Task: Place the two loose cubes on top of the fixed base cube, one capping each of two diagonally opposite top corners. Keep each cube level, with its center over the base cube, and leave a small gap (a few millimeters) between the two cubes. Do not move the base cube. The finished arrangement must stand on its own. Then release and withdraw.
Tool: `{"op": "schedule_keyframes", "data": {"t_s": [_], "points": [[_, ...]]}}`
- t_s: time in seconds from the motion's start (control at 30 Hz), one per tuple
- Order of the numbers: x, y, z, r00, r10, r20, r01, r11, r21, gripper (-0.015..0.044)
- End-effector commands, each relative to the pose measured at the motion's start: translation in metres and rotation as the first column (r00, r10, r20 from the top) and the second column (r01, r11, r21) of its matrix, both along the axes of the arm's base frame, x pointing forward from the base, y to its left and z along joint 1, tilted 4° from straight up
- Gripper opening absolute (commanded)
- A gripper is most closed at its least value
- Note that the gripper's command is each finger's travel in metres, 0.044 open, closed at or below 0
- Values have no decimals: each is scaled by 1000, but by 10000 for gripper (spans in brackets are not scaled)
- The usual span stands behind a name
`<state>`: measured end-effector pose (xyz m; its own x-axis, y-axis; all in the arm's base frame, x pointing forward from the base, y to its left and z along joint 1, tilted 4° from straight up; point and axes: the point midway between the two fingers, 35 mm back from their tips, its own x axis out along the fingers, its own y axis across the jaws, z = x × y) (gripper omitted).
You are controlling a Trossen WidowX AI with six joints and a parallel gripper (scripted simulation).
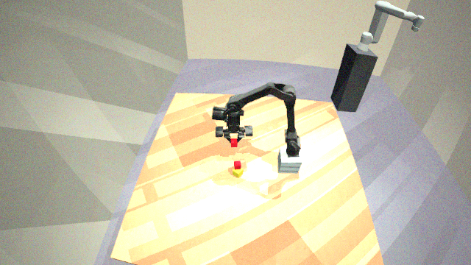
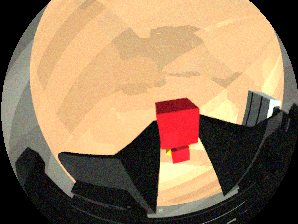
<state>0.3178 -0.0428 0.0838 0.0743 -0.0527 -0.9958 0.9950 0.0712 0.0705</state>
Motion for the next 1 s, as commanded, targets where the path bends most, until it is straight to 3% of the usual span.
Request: {"op": "schedule_keyframes", "data": {"t_s": [0.0,0.97], "points": [[0,11,-1,1000,0,-1,0,1000,-3,105],[-13,101,-9,999,42,-3,-42,999,0,105]]}}
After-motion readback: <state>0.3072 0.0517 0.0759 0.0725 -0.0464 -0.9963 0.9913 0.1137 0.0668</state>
